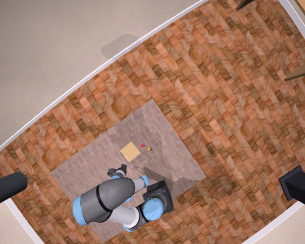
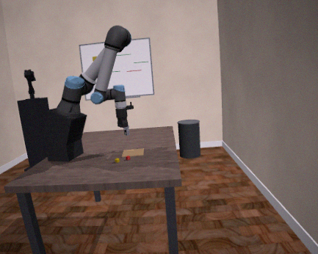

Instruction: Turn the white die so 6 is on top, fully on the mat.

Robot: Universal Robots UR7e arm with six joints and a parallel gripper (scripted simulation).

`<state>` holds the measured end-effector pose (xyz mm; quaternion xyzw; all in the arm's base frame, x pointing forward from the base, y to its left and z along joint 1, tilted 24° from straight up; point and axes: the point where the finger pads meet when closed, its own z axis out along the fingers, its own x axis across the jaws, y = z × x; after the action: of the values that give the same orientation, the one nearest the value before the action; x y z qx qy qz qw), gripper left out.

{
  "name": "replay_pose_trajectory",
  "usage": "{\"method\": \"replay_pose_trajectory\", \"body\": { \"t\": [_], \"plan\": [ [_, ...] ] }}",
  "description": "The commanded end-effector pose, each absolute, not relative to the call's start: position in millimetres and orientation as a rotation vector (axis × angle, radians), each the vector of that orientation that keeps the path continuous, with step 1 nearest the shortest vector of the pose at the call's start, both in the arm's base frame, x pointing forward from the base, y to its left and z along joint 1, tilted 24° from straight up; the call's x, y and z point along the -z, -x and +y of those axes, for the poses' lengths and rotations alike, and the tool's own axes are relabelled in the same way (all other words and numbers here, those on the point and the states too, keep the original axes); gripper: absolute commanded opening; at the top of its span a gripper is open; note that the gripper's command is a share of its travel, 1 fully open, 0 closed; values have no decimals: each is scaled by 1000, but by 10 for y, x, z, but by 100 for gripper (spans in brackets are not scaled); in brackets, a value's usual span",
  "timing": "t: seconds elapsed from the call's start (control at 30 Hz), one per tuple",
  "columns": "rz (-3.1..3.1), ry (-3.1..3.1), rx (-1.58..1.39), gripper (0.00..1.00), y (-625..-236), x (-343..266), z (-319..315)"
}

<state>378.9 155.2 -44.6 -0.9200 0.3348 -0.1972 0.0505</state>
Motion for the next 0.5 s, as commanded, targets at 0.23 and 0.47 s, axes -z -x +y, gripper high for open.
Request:
{"method": "replay_pose_trajectory", "body": {
  "t": [0.23,0.47],
  "plan": [
    [1392,2581,563,40,-3921,388,1444],
    [1620,2408,532,40,-3998,353,1361]
  ]
}}
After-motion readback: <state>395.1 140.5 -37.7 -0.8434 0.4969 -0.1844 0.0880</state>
